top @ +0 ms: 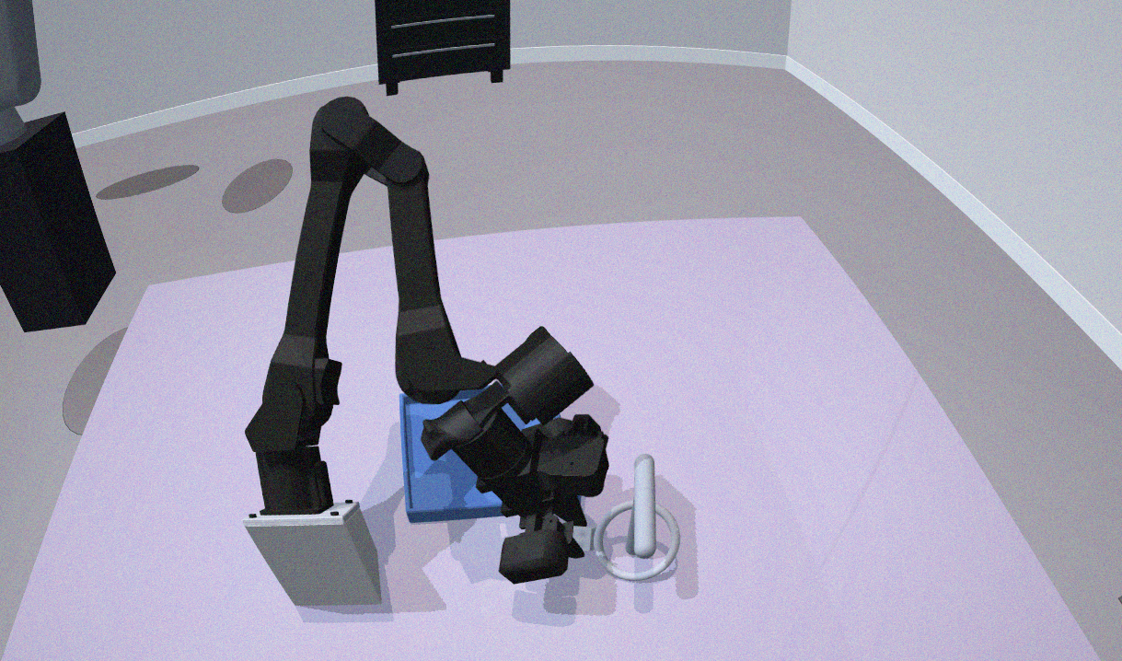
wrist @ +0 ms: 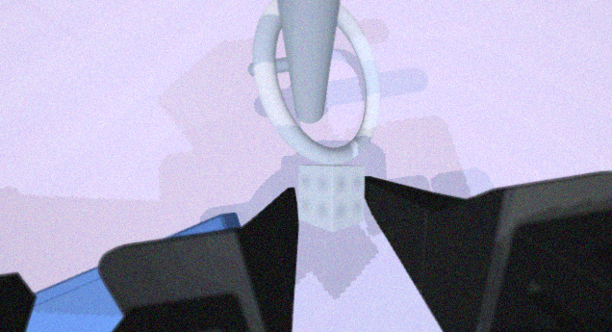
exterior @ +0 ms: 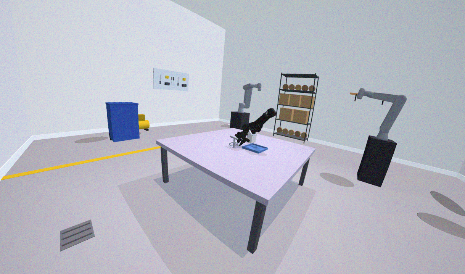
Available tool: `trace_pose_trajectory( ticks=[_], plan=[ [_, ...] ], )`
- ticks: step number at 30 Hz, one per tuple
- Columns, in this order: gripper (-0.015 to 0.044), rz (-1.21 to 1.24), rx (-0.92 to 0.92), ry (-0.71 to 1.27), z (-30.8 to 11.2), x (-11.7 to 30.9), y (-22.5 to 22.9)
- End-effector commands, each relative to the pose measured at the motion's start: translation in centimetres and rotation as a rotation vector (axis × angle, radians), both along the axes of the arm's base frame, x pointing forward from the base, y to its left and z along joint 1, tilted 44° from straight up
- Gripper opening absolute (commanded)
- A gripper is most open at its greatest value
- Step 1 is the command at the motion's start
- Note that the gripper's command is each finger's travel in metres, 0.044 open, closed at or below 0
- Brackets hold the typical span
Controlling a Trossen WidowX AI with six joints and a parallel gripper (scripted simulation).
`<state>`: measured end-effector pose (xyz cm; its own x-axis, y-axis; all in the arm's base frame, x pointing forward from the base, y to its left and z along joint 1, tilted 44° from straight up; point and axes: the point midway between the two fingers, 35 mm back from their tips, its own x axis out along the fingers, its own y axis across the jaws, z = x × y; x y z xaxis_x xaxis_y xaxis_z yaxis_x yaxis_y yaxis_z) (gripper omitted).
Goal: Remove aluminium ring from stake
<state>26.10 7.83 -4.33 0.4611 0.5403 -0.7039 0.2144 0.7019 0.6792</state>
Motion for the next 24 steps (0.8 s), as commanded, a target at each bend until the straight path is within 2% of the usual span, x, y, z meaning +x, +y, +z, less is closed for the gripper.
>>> trace_pose_trajectory(
  ticks=[1,24],
  plan=[
    [0.0000,0.002,0.000,-0.001,0.1,0.0,-0.1],
    [0.0000,0.007,-0.008,0.009,1.6,0.5,-1.6]
  ],
)
